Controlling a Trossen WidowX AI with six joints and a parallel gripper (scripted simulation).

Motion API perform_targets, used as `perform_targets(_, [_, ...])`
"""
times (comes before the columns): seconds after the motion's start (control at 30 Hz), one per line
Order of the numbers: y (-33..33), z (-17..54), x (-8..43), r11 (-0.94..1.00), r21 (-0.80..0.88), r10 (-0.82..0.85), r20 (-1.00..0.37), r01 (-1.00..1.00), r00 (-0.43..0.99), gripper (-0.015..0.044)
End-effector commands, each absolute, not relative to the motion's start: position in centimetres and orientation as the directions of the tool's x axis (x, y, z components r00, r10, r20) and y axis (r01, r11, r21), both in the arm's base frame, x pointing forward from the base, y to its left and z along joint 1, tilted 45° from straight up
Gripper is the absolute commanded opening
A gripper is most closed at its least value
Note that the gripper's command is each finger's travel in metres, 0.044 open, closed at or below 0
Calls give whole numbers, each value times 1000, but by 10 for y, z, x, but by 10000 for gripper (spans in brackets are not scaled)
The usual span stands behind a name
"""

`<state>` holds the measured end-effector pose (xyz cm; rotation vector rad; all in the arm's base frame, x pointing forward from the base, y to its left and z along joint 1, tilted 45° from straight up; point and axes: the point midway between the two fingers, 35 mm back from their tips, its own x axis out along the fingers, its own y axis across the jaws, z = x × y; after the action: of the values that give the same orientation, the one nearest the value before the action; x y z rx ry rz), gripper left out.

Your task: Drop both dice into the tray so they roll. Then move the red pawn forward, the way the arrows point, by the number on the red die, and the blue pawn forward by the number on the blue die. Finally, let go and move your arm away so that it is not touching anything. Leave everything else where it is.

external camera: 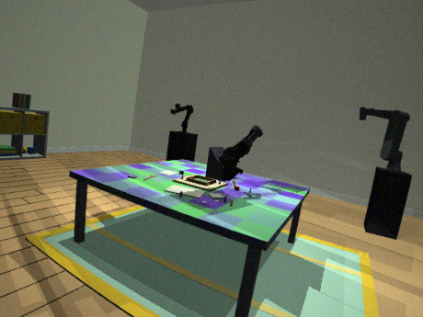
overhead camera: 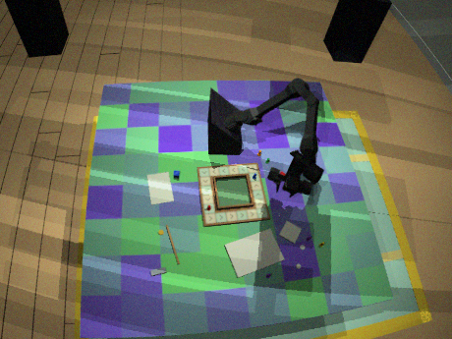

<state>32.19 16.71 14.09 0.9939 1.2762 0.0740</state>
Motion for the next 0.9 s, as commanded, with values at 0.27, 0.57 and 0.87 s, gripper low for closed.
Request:
perform_targets(0.27, [200, 154, 205, 506, 582, 709, -701, 637, 77, 275])
perform_targets(0.57, [209, 142, 205, 505, 582, 710, -700, 637, 76, 275])
perform_targets(0.87, [221, 130, 206, 505, 582, 711, -699, 637, 76, 275])
